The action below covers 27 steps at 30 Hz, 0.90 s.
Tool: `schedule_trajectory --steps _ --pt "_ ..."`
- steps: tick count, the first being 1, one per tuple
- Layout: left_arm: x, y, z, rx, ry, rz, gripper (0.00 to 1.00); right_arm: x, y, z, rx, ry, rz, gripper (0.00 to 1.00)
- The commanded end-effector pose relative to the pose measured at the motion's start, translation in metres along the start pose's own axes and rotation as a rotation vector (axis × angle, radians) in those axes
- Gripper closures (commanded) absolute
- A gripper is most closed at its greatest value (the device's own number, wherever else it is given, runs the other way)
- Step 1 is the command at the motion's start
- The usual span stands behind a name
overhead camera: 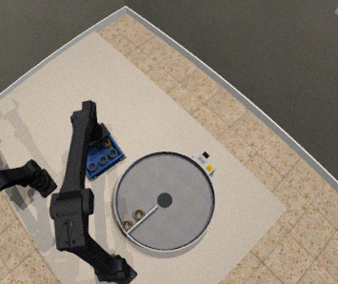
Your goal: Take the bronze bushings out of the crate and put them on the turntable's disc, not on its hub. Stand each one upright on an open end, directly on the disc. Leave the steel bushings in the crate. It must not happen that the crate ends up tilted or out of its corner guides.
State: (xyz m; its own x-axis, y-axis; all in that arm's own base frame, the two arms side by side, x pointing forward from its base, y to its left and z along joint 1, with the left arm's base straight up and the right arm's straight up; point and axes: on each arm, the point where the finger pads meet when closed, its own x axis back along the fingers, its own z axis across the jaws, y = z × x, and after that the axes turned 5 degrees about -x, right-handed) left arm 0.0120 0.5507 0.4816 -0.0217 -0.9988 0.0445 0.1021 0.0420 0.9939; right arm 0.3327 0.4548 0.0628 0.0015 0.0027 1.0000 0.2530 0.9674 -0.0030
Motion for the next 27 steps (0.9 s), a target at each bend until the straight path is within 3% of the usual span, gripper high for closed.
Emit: schedule_trajectory --steps 1,7,12,18,27 --pt "0.007 0.018 0.006 0.014 0.012 -0.044 0.00 0.019 0.019 -0.002 0.001 -0.017 -0.044 0.85" --pt "0.007 0.018 0.006 0.014 0.012 -0.044 0.00 0.020 0.019 -0.002 0.001 -0.018 -0.047 0.85" --pt "0.007 0.018 0.006 0.014 0.012 -0.044 0.00 -0.009 0.007 0.005 0.002 -0.004 -0.009 0.85" --pt "0.007 0.018 0.006 0.014 0.012 -0.044 0.00 0.023 0.018 0.000 0.002 -0.027 -0.071 0.85" --pt "0.007 0.018 0.006 0.014 0.012 -0.044 0.00 0.010 0.016 0.000 0.002 -0.019 -0.050 0.85"
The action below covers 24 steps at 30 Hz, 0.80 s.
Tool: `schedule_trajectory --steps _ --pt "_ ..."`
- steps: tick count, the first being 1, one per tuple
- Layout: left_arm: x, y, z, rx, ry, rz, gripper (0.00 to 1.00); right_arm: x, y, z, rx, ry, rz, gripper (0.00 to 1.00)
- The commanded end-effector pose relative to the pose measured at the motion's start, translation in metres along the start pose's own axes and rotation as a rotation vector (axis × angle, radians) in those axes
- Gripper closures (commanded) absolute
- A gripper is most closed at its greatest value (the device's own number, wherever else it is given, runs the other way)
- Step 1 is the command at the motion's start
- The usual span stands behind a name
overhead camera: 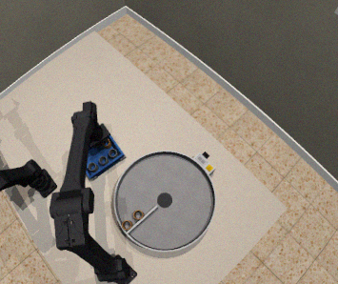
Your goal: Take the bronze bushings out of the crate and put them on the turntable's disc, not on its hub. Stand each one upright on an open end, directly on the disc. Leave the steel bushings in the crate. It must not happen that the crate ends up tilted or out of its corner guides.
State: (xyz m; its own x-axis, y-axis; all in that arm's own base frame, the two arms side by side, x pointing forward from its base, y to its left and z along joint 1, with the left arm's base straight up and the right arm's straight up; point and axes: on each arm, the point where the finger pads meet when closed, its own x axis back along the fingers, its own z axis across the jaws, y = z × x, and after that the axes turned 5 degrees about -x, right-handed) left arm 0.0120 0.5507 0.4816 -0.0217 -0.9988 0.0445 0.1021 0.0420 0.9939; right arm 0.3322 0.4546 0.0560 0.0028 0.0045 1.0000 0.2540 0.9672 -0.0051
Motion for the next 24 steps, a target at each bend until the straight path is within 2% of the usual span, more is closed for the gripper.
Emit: schedule_trajectory --steps 1,5,7,8,12,15,19,24 --pt "0.007 0.018 0.006 0.014 0.012 -0.044 0.00 0.014 0.016 0.000 0.003 -0.018 -0.047 0.85" --pt "0.007 0.018 0.006 0.014 0.012 -0.044 0.00 -0.009 0.007 0.004 0.003 -0.004 -0.009 0.85" --pt "0.007 0.018 0.006 0.014 0.012 -0.044 0.00 -0.009 0.007 0.004 0.003 -0.004 -0.009 0.85" --pt "0.007 0.018 0.006 0.014 0.012 -0.044 0.00 0.018 0.025 -0.003 0.003 -0.028 -0.072 0.85" --pt "0.007 0.018 0.006 0.014 0.012 -0.044 0.00 -0.017 0.007 0.004 0.003 -0.004 -0.010 0.85" --pt "0.007 0.018 0.006 0.014 0.012 -0.044 0.00 -0.020 0.010 0.003 0.003 -0.006 -0.015 0.85" --pt "0.007 0.018 0.006 0.014 0.012 -0.044 0.00 0.008 0.021 -0.001 0.004 -0.027 -0.071 0.85" --pt "0.007 0.018 0.006 0.014 0.012 -0.044 0.00 -0.001 0.019 0.000 0.004 -0.019 -0.050 0.85"
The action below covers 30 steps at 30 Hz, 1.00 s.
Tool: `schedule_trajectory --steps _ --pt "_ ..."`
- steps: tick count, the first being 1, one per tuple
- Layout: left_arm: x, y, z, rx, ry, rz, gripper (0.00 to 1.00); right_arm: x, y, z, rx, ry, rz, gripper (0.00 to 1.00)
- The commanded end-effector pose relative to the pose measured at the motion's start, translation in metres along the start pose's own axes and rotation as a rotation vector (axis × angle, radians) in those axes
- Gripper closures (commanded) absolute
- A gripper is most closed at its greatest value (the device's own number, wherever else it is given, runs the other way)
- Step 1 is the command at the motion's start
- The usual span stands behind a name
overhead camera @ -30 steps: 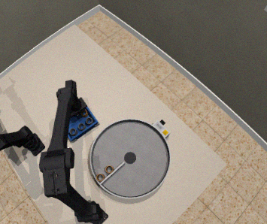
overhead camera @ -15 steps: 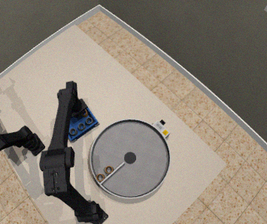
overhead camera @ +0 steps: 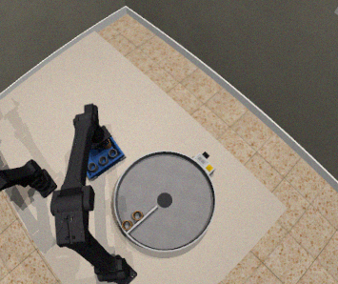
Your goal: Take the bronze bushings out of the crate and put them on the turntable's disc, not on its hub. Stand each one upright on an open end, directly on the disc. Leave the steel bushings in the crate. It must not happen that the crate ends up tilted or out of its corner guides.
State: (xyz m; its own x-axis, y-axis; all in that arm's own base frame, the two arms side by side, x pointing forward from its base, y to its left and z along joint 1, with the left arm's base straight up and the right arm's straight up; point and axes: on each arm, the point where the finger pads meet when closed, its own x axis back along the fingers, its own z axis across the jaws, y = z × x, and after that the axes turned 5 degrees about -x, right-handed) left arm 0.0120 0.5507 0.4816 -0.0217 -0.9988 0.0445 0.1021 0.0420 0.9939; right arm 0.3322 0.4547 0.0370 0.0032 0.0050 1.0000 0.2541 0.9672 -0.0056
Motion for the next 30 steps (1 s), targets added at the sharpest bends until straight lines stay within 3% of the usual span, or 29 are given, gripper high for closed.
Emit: schedule_trajectory --steps 1,6,7,30 --pt "0.0068 0.0182 0.0056 0.014 0.012 -0.044 0.00 0.0166 0.0185 0.0001 0.004 -0.019 -0.048 0.85" --pt "0.0068 0.0182 0.0056 0.014 0.012 -0.044 0.00 0.0170 0.0185 0.0001 0.004 -0.019 -0.049 0.85" --pt "0.0068 0.0182 0.0056 0.014 0.012 -0.044 0.00 0.0170 0.0185 0.0001 0.004 -0.019 -0.049 1.00" --pt "0.0068 0.0182 0.0056 0.014 0.012 -0.044 0.00 0.0170 0.0182 -0.0008 0.004 -0.019 -0.049 1.00"
